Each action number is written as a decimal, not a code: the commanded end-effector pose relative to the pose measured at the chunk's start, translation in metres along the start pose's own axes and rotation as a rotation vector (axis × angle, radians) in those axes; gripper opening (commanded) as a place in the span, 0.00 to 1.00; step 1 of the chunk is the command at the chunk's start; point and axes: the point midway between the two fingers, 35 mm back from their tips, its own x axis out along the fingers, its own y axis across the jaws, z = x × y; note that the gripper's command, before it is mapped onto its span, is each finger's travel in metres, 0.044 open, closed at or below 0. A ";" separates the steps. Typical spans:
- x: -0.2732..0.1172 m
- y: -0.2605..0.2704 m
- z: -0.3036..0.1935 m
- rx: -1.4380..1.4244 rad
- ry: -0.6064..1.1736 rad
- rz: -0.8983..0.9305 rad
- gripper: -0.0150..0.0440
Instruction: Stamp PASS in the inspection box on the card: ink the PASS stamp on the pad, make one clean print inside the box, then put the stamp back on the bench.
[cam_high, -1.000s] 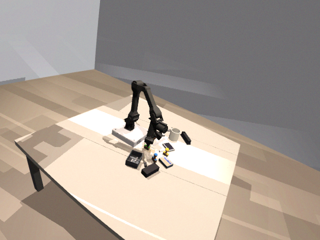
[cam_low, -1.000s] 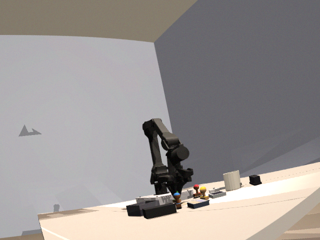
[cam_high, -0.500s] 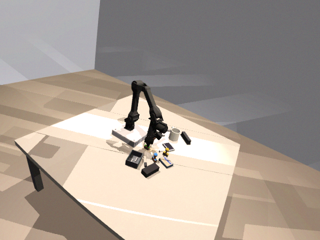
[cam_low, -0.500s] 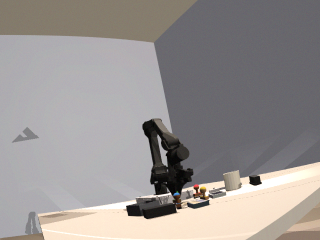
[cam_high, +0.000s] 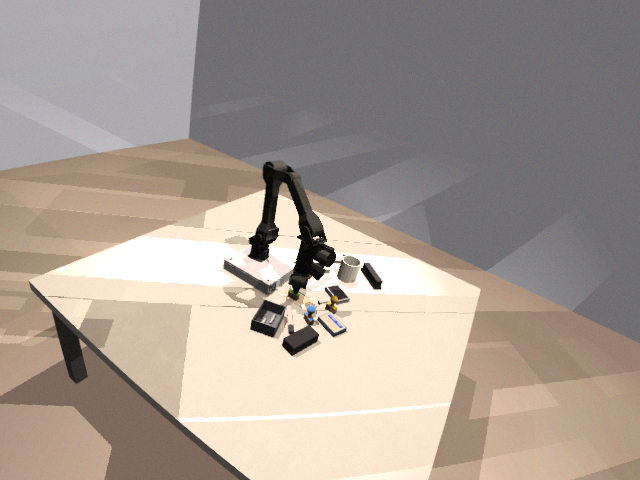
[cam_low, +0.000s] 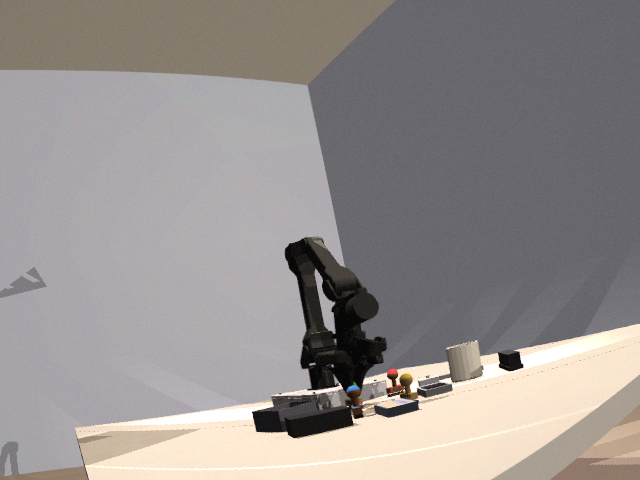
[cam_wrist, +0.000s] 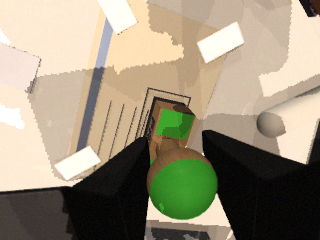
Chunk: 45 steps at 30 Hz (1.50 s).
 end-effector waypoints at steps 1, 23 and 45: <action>0.001 0.000 0.001 -0.002 -0.004 0.002 0.25; -0.010 -0.002 0.001 -0.002 -0.004 0.001 0.25; -0.045 -0.008 0.002 -0.002 -0.005 0.001 0.25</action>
